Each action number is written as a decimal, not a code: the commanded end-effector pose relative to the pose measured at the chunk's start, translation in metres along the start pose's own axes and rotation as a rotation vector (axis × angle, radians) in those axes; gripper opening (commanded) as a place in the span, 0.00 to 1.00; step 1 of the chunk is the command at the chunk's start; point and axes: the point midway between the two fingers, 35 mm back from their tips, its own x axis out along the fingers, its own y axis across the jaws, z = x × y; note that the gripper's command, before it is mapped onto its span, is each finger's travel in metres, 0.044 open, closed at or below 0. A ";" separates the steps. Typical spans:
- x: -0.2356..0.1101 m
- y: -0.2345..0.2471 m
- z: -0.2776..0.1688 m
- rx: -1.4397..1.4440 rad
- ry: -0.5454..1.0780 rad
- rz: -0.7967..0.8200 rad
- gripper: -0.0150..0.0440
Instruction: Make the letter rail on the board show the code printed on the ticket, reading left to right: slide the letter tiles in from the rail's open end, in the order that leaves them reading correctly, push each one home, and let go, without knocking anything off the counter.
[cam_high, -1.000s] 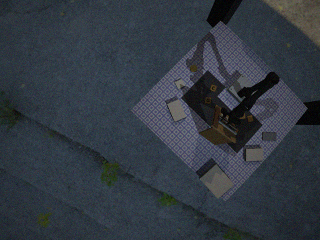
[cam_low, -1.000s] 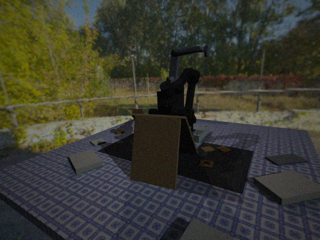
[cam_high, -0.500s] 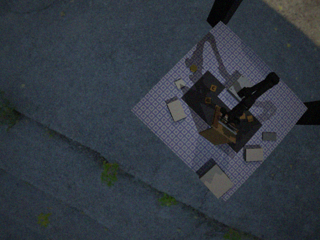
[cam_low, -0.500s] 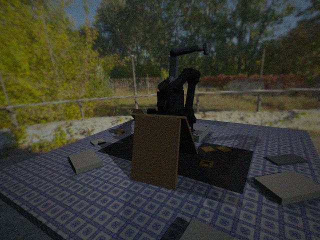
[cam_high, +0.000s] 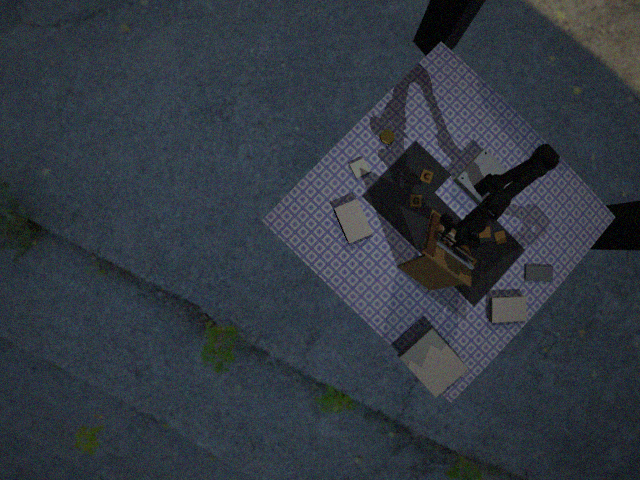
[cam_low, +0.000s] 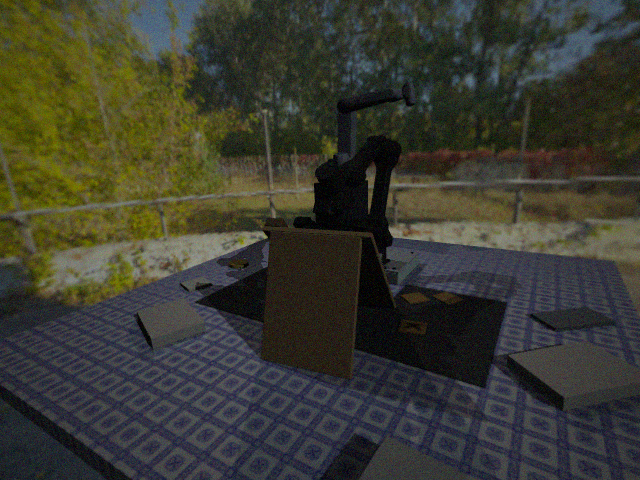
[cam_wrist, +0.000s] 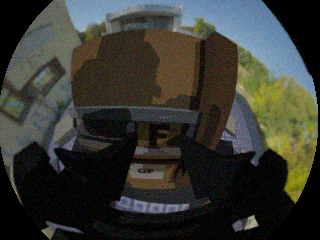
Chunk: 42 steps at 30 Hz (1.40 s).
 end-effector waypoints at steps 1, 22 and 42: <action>-0.006 0.000 0.000 -0.002 -0.001 0.003 0.75; -0.020 -0.001 0.000 -0.002 0.000 0.003 0.75; -0.030 -0.002 -0.002 -0.002 0.001 0.003 0.75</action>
